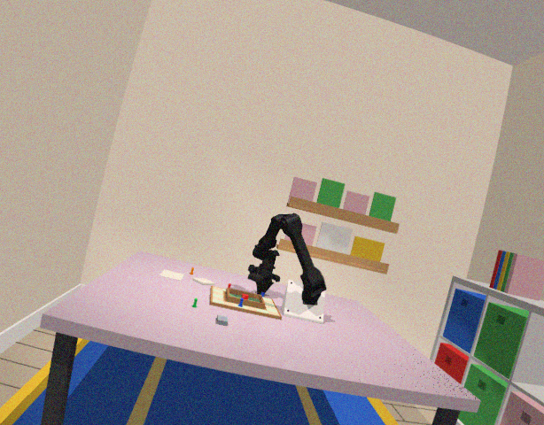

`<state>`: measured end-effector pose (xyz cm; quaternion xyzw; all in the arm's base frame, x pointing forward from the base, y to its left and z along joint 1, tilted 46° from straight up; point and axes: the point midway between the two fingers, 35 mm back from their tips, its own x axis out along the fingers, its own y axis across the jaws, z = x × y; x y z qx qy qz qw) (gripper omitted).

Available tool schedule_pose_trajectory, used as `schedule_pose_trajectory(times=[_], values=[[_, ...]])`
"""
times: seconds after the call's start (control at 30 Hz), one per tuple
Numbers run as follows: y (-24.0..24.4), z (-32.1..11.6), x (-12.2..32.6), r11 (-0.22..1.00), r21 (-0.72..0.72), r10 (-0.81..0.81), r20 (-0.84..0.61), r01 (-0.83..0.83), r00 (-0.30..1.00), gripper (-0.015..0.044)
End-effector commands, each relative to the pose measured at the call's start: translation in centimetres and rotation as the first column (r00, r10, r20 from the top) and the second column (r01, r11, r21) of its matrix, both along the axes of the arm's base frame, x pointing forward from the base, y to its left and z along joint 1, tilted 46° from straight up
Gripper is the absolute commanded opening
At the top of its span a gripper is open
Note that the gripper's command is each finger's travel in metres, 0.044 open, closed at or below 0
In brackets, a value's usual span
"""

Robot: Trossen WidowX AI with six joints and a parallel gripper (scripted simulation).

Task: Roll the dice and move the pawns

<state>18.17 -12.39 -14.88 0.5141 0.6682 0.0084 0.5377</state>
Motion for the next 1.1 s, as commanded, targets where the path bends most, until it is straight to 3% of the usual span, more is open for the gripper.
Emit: schedule_pose_trajectory(times=[0.0,0.27,0.7,1.07], values=[[-0.7,0.0,0.4,1.000,-0.023,-0.016,0.009,0.016,1.000,0.0000],[-2.9,1.2,0.7,0.998,-0.049,-0.027,0.018,0.028,0.999,0.0000],[-8.0,8.6,-0.8,1.000,-0.002,-0.006,-0.003,0.006,1.000,0.0000],[-7.0,10.1,1.6,0.995,-0.004,-0.104,-0.104,0.104,0.989,0.0000]])
